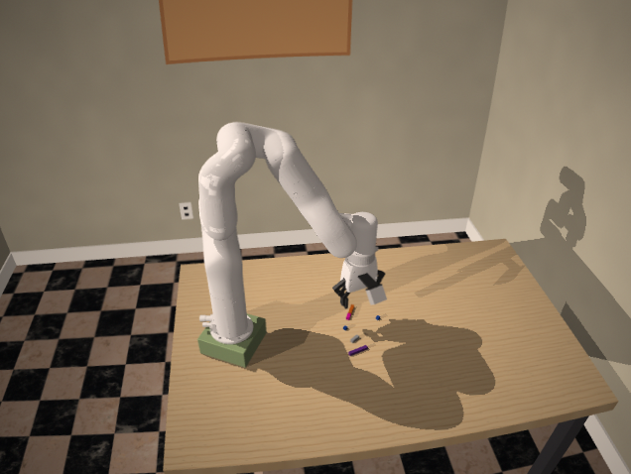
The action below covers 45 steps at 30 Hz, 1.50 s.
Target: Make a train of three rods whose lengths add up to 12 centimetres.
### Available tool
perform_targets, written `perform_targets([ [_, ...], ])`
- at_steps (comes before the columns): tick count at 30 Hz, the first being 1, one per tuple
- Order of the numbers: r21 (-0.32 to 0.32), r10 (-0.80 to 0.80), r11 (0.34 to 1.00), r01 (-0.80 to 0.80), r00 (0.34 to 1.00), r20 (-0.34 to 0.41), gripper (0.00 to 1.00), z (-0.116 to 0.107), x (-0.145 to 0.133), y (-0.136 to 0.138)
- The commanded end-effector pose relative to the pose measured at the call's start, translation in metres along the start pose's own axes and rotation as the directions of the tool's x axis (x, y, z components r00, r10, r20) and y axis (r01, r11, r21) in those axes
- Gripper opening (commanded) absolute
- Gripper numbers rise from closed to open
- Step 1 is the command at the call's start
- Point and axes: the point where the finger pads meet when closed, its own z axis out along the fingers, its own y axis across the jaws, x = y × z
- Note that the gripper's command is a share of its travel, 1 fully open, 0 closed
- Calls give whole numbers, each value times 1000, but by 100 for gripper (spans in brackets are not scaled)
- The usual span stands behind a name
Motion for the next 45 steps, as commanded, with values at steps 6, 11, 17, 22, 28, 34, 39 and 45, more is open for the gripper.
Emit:
perform_targets([
  [6,15,-351,936,351,936,19,100,3,24,7],
  [11,18,-507,862,506,862,16,100,5,36,12],
  [17,21,-677,736,677,736,12,100,8,50,19],
  [22,23,-805,593,805,593,8,100,10,62,26],
  [28,24,-903,431,902,431,3,100,12,74,33],
  [34,24,-977,215,976,215,-2,100,15,88,41],
  [39,23,-997,73,997,73,-5,100,17,97,47],
  [45,23,-1000,18,1000,18,-7,100,17,100,50],
])
